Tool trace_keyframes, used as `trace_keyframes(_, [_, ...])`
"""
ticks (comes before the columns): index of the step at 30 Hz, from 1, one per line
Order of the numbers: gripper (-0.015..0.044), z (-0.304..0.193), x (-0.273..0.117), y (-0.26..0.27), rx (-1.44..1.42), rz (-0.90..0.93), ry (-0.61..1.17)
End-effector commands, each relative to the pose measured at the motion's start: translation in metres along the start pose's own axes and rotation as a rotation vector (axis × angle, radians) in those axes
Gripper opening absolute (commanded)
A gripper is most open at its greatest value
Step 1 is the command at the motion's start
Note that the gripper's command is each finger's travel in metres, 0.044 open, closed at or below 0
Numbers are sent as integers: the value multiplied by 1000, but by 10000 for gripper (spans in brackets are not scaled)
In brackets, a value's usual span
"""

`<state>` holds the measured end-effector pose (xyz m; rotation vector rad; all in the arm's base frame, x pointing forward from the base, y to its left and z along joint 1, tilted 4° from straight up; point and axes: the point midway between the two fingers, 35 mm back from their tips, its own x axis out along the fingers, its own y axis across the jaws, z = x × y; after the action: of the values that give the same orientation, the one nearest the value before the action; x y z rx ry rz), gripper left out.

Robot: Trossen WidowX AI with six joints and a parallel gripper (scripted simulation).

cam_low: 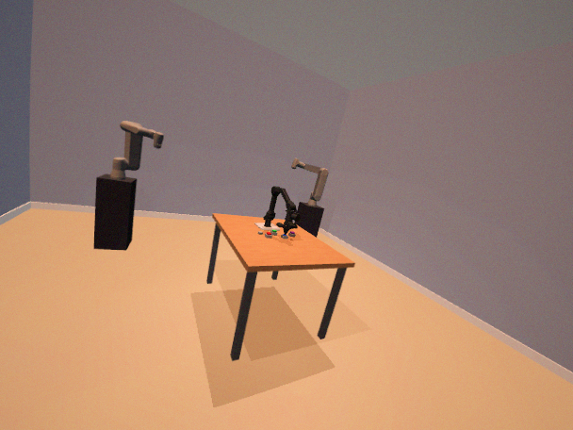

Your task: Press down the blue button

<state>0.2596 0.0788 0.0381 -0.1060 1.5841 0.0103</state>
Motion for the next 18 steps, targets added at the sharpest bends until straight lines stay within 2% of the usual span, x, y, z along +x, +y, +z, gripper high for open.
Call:
trace_keyframes(1, [20, -1, 1, 0, -5, 2, 4])
trace_keyframes(6, [20, -1, 1, 0, -5, 2, 4])
trace_keyframes(10, [20, 0, -31, 0, -4, 2, 4])
trace_keyframes(14, [20, -1, -34, 0, -5, 2, 4])
trace_keyframes(18, [125, 3, -50, 35, -5, 6, 3])
